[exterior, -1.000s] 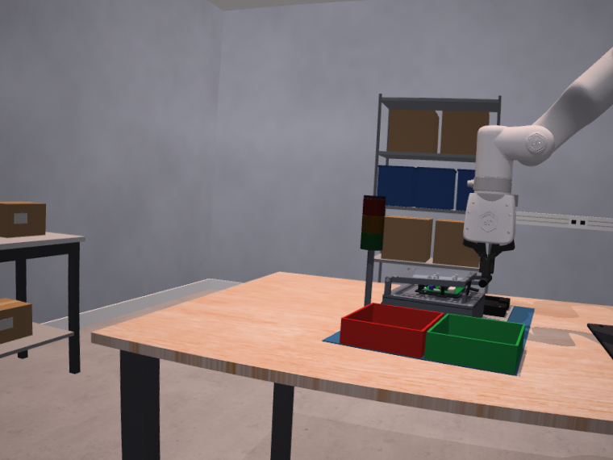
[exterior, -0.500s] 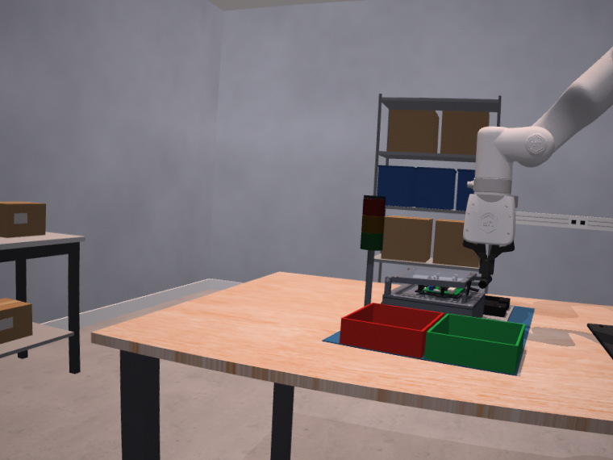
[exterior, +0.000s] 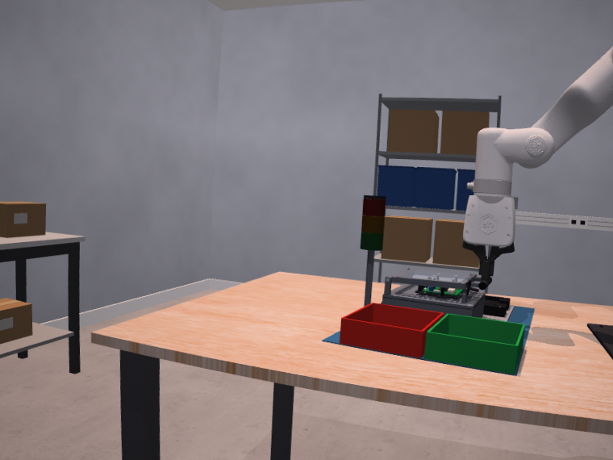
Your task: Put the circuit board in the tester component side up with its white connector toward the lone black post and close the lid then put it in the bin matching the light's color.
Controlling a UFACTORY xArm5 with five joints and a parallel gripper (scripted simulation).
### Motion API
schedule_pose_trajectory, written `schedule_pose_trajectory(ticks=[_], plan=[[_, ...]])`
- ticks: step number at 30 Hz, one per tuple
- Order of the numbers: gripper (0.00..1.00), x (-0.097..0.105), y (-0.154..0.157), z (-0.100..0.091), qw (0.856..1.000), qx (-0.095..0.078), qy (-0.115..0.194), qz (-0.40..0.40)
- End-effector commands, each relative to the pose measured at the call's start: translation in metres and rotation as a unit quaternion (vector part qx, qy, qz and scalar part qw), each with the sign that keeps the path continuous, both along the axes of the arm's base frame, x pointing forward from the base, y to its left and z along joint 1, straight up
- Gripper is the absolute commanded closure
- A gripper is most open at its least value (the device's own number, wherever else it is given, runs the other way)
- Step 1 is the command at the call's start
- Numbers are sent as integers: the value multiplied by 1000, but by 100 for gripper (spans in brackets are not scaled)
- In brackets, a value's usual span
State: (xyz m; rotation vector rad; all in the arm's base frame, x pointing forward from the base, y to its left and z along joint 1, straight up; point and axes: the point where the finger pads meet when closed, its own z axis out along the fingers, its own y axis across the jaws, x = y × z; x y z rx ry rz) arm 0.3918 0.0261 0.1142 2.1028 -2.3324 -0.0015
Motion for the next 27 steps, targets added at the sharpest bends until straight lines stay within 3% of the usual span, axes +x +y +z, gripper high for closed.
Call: schedule_pose_trajectory(ticks=[1,27], plan=[[100,1,0,-1,1000,0,-1,0],[100,1,0,-4,1000,0,-1,0]])
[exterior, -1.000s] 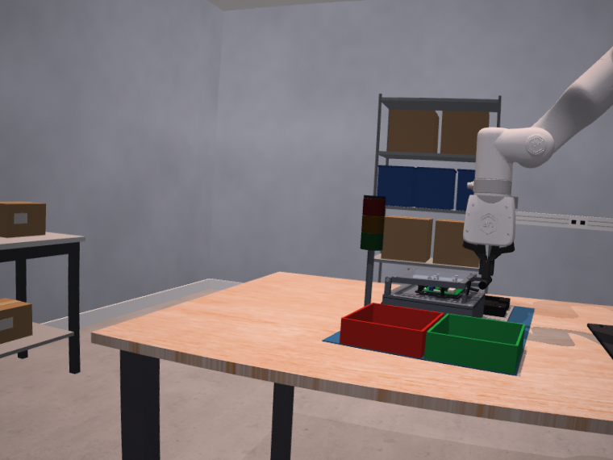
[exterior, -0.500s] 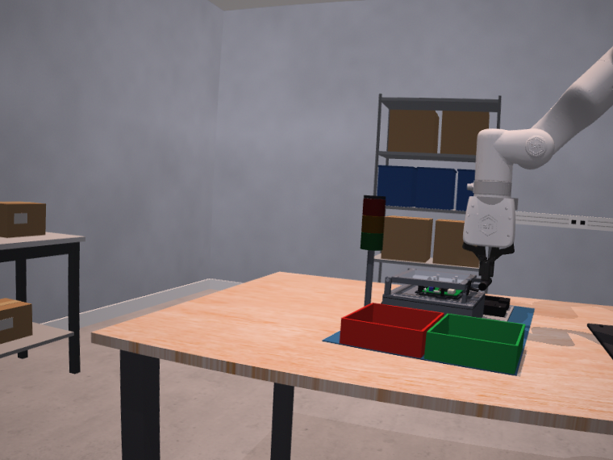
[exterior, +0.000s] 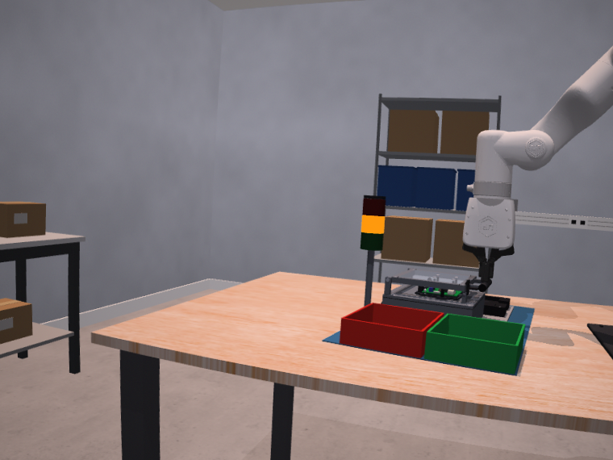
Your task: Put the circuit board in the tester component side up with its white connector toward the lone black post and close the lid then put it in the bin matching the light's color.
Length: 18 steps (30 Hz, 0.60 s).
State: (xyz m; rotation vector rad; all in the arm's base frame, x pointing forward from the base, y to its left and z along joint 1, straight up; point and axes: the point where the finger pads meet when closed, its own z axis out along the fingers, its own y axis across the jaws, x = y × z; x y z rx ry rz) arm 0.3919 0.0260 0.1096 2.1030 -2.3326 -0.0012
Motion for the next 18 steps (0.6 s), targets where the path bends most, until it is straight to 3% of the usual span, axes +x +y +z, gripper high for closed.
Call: schedule_pose_trajectory(ticks=[1,7,18], plan=[[100,1,0,1,1000,0,-1,0],[100,1,0,10,1000,0,-1,0],[100,1,0,49,1000,0,-1,0]])
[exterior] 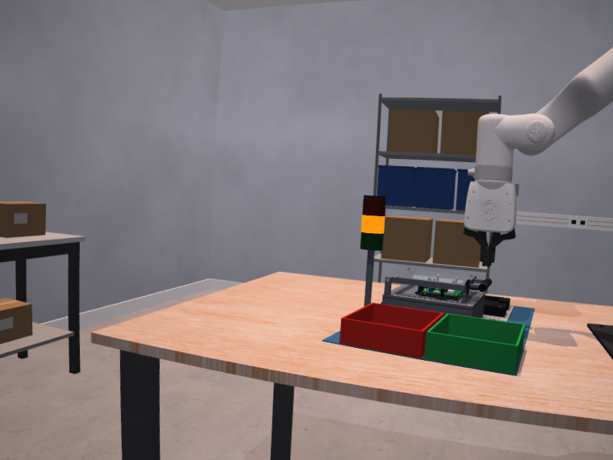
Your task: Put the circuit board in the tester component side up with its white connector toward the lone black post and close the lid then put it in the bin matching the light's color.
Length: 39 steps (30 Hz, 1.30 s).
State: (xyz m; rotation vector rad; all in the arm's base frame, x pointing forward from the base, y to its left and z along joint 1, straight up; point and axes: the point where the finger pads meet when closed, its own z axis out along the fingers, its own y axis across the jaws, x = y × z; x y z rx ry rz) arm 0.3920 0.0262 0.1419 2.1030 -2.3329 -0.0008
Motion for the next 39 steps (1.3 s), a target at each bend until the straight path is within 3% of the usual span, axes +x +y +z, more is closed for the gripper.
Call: schedule_pose_trajectory(ticks=[1,10,20,21,39], plan=[[100,1,0,22,1000,0,-1,0],[100,0,0,60,1000,0,-1,0],[100,0,1,68,1000,0,-1,0],[0,0,1,68,1000,0,-1,0],[0,0,1,68,1000,0,-1,0]])
